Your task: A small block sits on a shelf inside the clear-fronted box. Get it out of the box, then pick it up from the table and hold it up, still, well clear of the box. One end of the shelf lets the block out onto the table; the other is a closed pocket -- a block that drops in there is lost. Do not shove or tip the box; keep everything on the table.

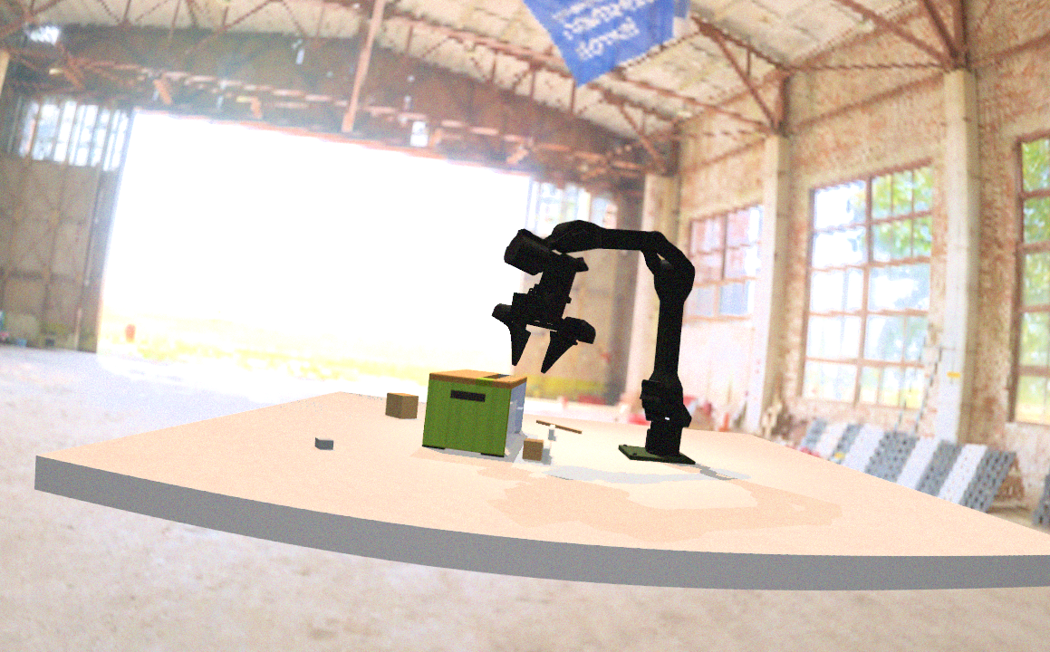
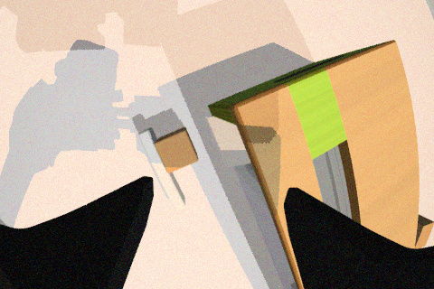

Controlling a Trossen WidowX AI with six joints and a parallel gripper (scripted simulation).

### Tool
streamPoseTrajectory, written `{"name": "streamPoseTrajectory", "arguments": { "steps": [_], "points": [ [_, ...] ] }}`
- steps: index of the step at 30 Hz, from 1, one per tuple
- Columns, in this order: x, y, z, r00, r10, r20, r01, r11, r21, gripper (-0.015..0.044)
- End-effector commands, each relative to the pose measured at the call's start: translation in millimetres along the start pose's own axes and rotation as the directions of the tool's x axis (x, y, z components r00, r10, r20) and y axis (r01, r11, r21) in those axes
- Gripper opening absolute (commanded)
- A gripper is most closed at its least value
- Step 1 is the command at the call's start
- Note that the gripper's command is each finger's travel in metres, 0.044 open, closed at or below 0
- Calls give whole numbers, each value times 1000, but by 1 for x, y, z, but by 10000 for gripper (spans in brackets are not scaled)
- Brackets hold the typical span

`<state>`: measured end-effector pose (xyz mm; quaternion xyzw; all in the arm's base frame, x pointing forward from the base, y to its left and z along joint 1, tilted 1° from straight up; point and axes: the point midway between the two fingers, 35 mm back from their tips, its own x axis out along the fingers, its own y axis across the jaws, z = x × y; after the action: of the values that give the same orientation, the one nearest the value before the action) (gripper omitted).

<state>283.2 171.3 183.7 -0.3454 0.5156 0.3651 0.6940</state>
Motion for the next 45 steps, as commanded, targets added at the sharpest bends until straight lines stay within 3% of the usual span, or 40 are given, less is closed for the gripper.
{"name": "streamPoseTrajectory", "arguments": {
  "steps": [1, 11, 21, 41, 45],
  "points": [
    [-2, 8, -2, 992, -121, -19, 58, 600, -798, 285],
    [-5, 12, 0, 981, -191, -18, -5, 67, -998, 285],
    [-8, 15, 1, 968, -250, -12, -129, -457, -880, 285],
    [-8, 15, 1, 968, -251, -12, -132, -467, -875, 285],
    [26, 19, -3, 968, -251, -13, -133, -467, -874, 285]
  ]
}}
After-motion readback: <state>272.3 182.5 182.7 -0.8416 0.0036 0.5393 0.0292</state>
